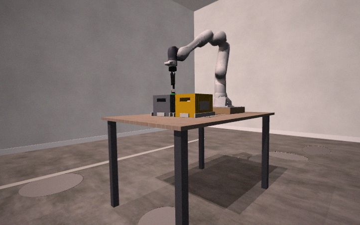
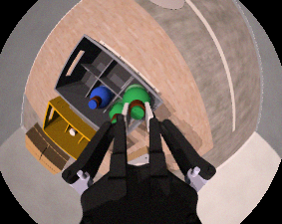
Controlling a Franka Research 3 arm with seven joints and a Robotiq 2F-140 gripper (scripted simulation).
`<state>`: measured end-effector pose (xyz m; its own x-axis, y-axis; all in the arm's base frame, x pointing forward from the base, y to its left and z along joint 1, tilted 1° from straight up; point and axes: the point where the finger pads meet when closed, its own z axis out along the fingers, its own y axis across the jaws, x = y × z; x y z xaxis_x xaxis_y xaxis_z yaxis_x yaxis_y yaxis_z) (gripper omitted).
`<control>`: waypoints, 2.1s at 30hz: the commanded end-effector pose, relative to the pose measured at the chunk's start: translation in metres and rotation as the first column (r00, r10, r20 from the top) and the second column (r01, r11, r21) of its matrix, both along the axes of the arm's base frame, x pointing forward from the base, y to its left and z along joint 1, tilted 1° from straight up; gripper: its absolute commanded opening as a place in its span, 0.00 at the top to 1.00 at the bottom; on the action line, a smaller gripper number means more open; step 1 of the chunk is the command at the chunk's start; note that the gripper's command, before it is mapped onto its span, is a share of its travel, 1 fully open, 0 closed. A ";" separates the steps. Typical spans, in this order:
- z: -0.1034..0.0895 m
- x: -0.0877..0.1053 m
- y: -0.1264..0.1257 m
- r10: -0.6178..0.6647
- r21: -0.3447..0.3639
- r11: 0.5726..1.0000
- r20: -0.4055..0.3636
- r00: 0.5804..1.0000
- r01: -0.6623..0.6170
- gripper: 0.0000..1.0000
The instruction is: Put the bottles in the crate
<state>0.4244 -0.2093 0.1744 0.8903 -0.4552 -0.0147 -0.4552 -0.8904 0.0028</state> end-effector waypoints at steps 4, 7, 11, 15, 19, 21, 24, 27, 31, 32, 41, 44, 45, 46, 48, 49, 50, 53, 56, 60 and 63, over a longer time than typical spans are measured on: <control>0.015 0.001 -0.001 0.005 -0.001 1.000 0.003 1.000 -0.005 1.00; 0.020 0.001 -0.001 0.005 -0.001 1.000 0.003 1.000 -0.005 1.00; 0.025 0.001 -0.001 0.005 -0.001 1.000 0.003 1.000 -0.005 1.00; 0.030 0.001 -0.001 0.005 -0.001 1.000 0.003 1.000 -0.005 1.00; 0.037 0.001 -0.001 0.005 -0.001 1.000 0.003 1.000 -0.005 1.00; 0.040 0.001 -0.001 0.005 -0.001 1.000 0.003 1.000 -0.005 1.00; 0.045 0.001 -0.001 0.005 -0.001 1.000 0.003 1.000 -0.005 1.00; 0.050 0.001 -0.001 0.005 -0.001 1.000 0.003 1.000 -0.005 1.00; 0.054 0.002 -0.001 0.005 -0.001 1.000 0.003 1.000 -0.005 1.00; 0.055 0.002 -0.001 0.005 -0.001 1.000 0.003 1.000 -0.005 1.00; 0.070 0.002 -0.001 0.005 -0.001 1.000 0.003 1.000 -0.005 1.00; 0.075 0.002 -0.001 0.005 -0.001 1.000 0.003 1.000 -0.005 1.00; 0.075 0.002 -0.001 0.005 -0.001 1.000 0.003 1.000 -0.005 1.00; 0.075 0.002 -0.001 0.005 -0.001 1.000 0.003 1.000 -0.005 1.00; 0.079 0.002 -0.001 0.005 -0.001 1.000 0.003 1.000 -0.005 1.00; 0.080 0.002 -0.001 0.005 -0.001 1.000 0.003 1.000 -0.005 1.00; 0.082 0.002 -0.001 0.005 -0.001 1.000 0.003 1.000 -0.005 1.00; 0.087 0.002 -0.001 0.005 -0.001 1.000 0.003 1.000 -0.005 1.00; 0.092 0.002 -0.001 0.005 -0.001 1.000 0.003 1.000 -0.005 1.00; 0.099 0.002 -0.001 0.005 -0.001 1.000 0.003 1.000 -0.005 1.00; 0.100 0.002 -0.001 0.005 -0.001 1.000 0.003 1.000 -0.005 1.00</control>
